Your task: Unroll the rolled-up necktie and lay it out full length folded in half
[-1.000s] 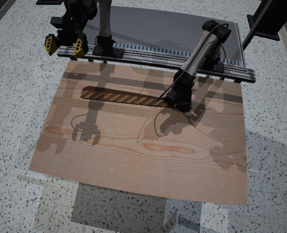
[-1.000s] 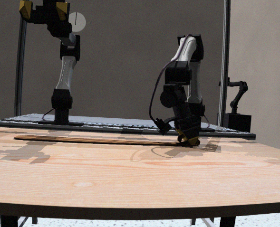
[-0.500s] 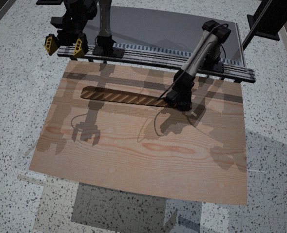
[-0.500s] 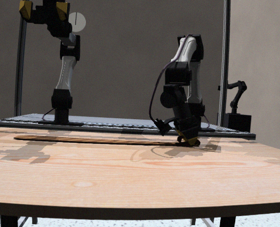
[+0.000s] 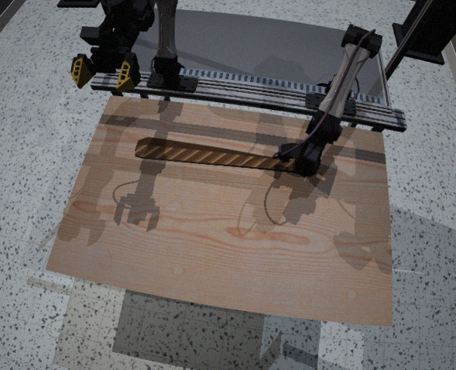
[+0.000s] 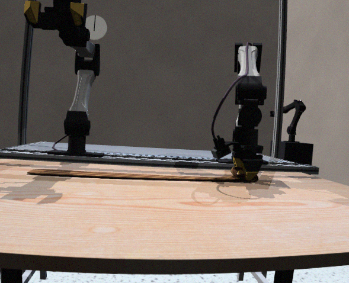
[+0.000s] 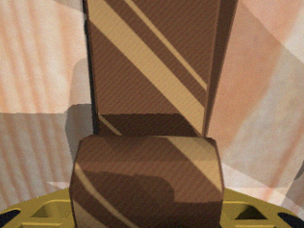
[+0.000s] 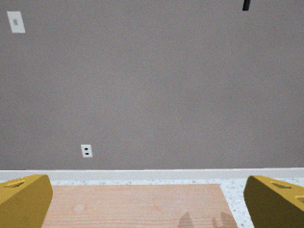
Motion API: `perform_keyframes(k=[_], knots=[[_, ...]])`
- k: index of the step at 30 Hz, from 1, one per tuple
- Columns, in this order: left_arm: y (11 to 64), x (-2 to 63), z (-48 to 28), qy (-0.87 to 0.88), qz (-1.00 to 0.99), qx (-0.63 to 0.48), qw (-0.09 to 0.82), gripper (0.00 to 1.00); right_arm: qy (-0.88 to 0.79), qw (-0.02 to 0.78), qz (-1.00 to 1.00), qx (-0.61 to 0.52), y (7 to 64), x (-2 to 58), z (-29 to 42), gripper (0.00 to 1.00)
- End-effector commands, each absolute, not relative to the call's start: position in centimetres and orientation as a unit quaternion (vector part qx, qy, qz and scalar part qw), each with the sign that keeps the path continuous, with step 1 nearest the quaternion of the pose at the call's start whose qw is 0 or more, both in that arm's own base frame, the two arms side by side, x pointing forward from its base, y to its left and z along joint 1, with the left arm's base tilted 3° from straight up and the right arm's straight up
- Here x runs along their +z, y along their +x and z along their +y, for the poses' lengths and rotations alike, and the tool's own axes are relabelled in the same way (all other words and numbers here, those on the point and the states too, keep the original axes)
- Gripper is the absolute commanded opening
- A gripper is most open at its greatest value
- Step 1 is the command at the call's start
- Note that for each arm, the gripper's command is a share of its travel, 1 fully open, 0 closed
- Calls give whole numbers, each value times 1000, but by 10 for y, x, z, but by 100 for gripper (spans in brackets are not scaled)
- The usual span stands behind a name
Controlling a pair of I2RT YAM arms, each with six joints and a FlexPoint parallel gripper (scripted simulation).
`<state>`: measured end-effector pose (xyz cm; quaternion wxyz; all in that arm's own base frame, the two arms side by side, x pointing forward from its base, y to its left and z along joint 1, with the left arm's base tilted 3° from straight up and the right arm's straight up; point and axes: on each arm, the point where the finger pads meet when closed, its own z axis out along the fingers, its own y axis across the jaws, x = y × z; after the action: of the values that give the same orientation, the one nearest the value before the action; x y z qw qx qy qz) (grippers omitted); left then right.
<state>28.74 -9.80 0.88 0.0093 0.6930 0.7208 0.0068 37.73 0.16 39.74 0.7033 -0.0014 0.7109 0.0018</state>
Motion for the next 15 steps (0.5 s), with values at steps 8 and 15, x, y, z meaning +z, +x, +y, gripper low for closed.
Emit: perform_keyframes(k=[8, 15], knots=[[289, 16, -98, 694, 681, -154, 174, 41, -1, 703, 711, 2, 377, 397, 2, 100], [288, 21, -88, 664, 648, -254, 273, 41, -1, 703, 711, 2, 377, 397, 2, 100]])
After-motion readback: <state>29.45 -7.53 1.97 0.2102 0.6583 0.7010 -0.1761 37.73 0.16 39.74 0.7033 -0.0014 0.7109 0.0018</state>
